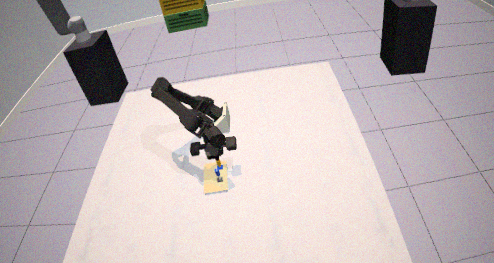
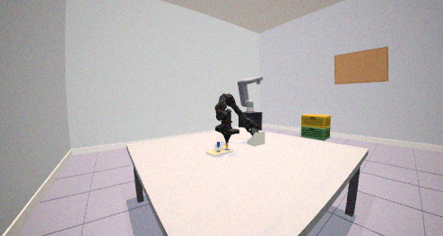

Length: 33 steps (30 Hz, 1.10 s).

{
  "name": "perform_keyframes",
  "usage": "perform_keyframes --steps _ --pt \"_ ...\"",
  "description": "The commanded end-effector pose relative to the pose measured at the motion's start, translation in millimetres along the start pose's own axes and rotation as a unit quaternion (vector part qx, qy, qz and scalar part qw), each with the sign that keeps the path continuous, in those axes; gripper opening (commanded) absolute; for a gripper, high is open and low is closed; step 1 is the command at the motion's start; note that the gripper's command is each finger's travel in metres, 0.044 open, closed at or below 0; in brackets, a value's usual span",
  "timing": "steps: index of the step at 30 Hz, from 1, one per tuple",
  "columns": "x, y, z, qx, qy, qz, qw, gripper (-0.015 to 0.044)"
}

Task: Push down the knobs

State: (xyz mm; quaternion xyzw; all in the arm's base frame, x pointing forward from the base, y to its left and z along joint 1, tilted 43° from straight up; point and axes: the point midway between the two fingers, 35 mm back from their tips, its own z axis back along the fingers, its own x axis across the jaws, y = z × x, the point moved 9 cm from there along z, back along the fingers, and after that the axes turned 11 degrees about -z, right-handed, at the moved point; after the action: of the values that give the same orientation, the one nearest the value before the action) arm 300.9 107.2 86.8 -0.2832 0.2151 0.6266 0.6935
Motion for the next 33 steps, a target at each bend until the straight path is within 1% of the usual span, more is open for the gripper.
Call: perform_keyframes --steps 1,21,33 --pt "-0.5 -2.1 -11.0 0.006 0.006 -0.004 1.000 0.0000" --pt "-0.5 -2.1 -11.5 0.006 0.006 -0.004 1.000 0.0000" --pt "0.0 -2.6 4.6 0.006 0.005 -0.004 1.000 0.0000"
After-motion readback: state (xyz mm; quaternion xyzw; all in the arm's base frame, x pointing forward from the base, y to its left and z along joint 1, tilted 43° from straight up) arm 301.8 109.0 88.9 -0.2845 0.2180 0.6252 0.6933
